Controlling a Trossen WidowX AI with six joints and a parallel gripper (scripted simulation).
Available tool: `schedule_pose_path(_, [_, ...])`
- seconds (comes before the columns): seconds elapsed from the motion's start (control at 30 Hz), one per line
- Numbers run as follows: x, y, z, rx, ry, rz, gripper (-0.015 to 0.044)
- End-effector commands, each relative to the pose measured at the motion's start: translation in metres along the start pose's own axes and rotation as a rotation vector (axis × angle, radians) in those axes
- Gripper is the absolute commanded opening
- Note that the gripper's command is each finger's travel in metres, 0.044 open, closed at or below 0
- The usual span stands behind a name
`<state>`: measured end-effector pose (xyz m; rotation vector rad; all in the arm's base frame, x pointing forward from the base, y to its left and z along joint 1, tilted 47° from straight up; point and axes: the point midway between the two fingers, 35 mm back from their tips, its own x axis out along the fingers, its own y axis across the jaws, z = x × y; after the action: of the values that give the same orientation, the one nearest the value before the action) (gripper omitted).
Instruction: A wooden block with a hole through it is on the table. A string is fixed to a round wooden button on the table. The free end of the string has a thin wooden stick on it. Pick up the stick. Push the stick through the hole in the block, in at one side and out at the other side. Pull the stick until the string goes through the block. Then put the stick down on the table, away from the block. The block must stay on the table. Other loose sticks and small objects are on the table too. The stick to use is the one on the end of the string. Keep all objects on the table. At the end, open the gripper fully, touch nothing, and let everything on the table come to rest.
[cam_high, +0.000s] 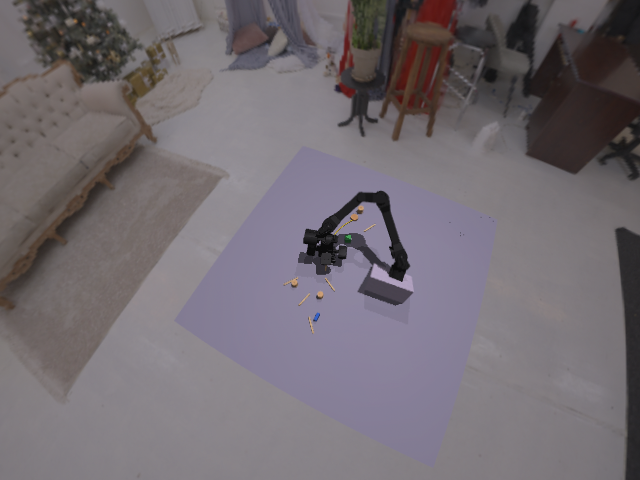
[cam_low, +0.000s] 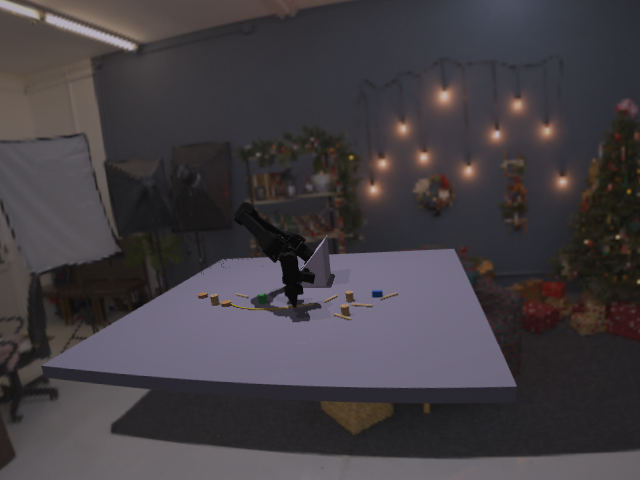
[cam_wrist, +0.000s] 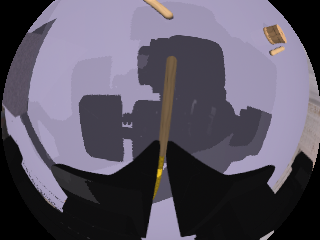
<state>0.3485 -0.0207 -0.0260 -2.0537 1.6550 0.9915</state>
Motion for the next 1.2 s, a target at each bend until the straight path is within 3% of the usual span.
schedule_pose_path(0.0, [0.000,0.000,0.000,0.001,0.000,0.000,0.0000])
schedule_pose_path(1.17, [-0.038,-0.002,0.001,0.000,-0.003,-0.001,0.0000])
